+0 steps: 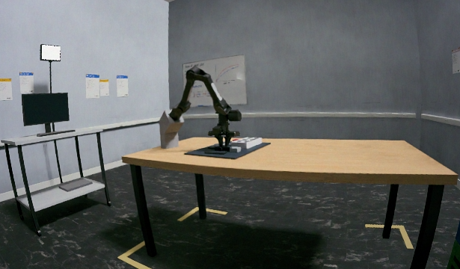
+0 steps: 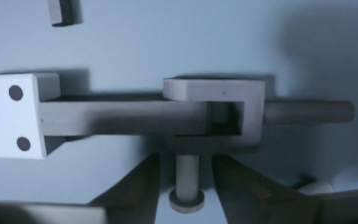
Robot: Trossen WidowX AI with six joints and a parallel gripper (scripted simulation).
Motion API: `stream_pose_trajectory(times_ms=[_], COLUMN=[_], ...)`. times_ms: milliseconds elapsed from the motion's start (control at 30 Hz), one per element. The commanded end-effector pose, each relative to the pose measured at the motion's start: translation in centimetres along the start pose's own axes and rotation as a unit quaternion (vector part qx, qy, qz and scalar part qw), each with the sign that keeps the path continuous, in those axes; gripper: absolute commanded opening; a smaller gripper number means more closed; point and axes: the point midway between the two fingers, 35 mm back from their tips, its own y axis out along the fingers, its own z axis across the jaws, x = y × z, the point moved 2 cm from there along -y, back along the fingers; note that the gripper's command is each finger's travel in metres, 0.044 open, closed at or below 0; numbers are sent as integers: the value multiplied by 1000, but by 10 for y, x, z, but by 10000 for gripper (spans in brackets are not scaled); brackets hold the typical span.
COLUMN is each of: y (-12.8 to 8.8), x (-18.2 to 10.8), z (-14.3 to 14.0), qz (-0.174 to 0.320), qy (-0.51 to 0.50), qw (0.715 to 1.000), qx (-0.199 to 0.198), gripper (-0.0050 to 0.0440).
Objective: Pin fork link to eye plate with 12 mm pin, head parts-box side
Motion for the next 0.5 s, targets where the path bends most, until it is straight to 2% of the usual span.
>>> stream_pose_trajectory(times_ms=[0,467], y=[-5,-4], x=[0,-6], z=[5,6], qz=[2,1], qy=[5,5], qw=[1000,1000], qx=[10,8], gripper=[140,140])
